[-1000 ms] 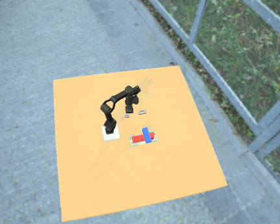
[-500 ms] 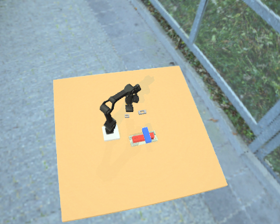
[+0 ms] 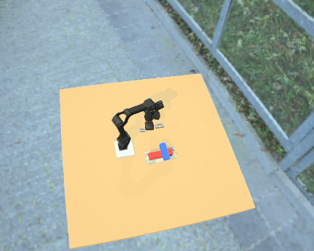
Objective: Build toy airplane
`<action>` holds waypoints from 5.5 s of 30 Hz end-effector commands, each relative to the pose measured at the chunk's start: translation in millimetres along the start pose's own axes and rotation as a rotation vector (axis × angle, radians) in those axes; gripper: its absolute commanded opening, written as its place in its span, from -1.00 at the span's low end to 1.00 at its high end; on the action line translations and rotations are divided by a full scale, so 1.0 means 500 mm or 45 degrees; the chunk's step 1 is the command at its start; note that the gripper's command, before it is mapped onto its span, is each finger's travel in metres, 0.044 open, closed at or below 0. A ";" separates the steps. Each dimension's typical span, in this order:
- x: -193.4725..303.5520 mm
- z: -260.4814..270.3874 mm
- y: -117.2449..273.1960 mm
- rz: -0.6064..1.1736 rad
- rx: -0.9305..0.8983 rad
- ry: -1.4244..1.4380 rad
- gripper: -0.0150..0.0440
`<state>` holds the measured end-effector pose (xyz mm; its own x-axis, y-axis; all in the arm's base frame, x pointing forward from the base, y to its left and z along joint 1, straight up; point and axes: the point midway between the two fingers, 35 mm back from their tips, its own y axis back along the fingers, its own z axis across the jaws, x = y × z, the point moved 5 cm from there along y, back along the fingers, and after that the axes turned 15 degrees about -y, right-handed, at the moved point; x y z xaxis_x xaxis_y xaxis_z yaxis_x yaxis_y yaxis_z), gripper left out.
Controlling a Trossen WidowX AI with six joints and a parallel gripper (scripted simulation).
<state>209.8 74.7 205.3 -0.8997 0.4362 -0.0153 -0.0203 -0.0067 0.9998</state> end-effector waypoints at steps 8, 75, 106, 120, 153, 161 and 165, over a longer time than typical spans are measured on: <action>-0.046 -0.044 -0.015 -0.002 0.005 0.018 -0.49; -0.157 -0.377 -0.083 -0.004 0.026 0.209 -0.27; -0.158 -0.379 -0.153 -0.004 0.026 0.209 -0.27; -0.158 -0.379 -0.160 -0.004 0.027 0.202 -0.49; -0.166 -0.377 0.022 -0.004 0.026 0.209 0.39; -0.166 -0.377 0.022 -0.004 0.026 0.209 0.39; -0.166 -0.377 0.022 -0.004 0.026 0.209 0.39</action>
<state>202.3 -131.4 215.0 -0.9573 0.2884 -0.0211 -0.0174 0.0155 0.9997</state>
